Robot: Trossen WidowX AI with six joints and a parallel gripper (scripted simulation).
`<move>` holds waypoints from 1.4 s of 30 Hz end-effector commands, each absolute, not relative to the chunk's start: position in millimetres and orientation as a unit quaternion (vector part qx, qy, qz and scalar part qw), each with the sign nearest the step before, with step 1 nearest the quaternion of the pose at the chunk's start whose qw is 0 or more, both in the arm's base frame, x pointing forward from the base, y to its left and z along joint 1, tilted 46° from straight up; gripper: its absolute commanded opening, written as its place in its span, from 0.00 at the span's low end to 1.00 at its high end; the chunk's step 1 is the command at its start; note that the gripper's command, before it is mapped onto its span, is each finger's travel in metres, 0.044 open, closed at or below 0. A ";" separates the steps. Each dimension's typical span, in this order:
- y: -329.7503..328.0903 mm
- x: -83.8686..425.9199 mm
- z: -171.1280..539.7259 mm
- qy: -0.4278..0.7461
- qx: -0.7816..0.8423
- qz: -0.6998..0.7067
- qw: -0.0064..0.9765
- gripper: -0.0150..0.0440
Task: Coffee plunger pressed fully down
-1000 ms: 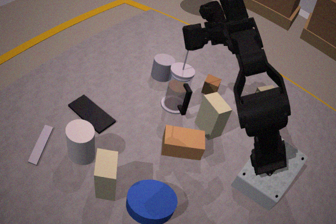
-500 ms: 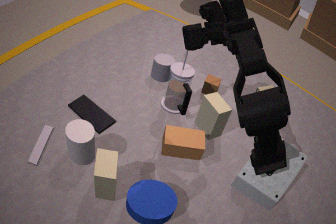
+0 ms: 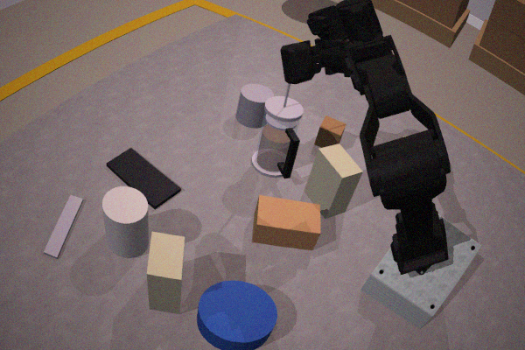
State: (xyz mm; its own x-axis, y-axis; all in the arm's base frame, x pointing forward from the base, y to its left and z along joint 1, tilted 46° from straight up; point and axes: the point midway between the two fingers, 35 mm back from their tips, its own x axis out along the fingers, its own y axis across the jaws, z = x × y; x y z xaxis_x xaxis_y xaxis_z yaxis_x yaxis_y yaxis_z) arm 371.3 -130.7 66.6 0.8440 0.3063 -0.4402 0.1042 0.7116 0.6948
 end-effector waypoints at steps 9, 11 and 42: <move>-109.8 370.0 41.0 0.289 0.379 0.058 0.877 0.46; -107.5 370.2 38.6 0.289 0.379 0.058 0.877 0.46; -71.1 376.3 4.9 0.286 0.382 0.059 0.877 0.46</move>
State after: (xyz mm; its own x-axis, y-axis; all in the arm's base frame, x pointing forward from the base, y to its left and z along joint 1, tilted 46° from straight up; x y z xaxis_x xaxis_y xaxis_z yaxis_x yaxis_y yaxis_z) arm 380.8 -86.7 20.0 0.8553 0.2900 -0.4294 0.1012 0.7192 0.6874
